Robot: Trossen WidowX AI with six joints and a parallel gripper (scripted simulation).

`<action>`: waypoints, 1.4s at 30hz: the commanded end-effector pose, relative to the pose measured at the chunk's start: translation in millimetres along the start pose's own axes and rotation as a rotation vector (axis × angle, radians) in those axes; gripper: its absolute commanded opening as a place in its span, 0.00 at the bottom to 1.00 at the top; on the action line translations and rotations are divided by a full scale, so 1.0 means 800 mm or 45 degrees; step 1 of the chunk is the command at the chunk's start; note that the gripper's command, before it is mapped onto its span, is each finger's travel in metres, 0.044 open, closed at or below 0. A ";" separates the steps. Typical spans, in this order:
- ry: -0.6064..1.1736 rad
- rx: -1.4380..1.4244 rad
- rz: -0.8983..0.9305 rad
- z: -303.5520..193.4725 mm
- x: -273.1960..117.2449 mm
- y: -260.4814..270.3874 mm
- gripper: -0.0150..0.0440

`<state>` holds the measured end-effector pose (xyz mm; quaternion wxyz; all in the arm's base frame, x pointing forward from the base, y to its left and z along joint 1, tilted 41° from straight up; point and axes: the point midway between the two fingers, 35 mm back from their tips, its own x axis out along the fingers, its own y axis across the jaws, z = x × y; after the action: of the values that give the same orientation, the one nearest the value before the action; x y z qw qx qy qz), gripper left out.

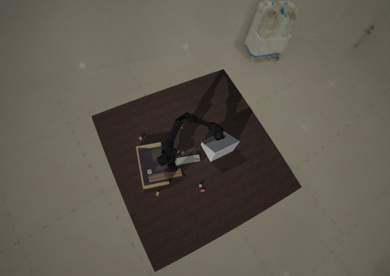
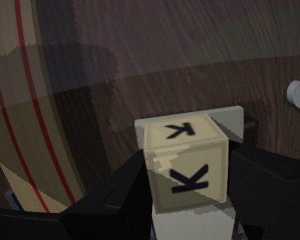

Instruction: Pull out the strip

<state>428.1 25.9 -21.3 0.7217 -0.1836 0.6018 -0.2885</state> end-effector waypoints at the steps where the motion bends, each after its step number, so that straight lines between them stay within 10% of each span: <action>1: 0.000 0.001 0.000 0.000 0.000 0.000 0.42; 6: 0.000 0.000 0.000 -0.003 -0.003 -0.001 0.25; 42: 0.009 -0.013 -0.006 -0.146 -0.053 -0.038 0.25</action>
<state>318.1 41.1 6.8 0.7184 -0.1907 0.6042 -0.2873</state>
